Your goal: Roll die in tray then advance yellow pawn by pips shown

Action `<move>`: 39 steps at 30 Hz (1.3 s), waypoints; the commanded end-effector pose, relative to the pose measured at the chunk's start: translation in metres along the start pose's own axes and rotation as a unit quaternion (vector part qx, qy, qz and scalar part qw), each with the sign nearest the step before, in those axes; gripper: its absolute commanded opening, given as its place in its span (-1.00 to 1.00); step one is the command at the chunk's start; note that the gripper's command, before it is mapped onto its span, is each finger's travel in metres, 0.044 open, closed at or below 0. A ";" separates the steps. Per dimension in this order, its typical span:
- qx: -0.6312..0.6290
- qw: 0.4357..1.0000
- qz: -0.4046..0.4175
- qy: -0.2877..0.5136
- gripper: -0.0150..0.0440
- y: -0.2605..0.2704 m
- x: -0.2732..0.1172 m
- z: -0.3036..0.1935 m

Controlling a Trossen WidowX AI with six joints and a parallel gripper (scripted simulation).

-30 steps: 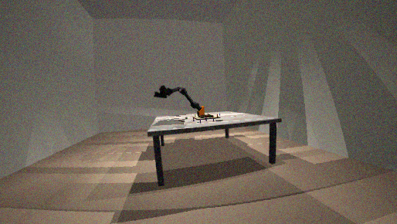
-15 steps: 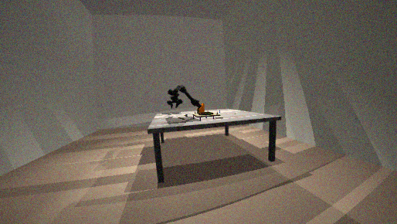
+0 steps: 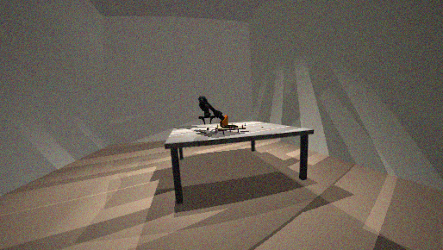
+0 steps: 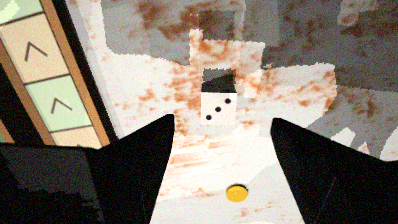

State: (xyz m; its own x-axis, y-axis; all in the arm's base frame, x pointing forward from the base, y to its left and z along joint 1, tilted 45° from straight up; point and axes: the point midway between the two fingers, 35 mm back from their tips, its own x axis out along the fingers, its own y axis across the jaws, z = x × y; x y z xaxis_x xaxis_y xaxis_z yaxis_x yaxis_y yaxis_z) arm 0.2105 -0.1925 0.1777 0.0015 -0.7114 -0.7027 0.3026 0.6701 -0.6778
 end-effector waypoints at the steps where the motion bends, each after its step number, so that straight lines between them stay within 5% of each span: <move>1: -0.010 1.000 -0.008 0.014 0.44 0.002 0.000 -0.007; 33: -0.010 1.000 -0.010 0.014 0.44 0.000 0.047 -0.005; 39: -0.010 1.000 -0.010 0.014 -0.09 0.000 0.047 -0.005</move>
State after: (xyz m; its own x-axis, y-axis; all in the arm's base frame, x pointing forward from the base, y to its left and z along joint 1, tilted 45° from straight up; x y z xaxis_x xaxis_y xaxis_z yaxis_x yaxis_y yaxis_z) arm 0.2058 -0.2241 0.1447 -0.0338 -0.7204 -0.6928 0.2856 0.6573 -0.6974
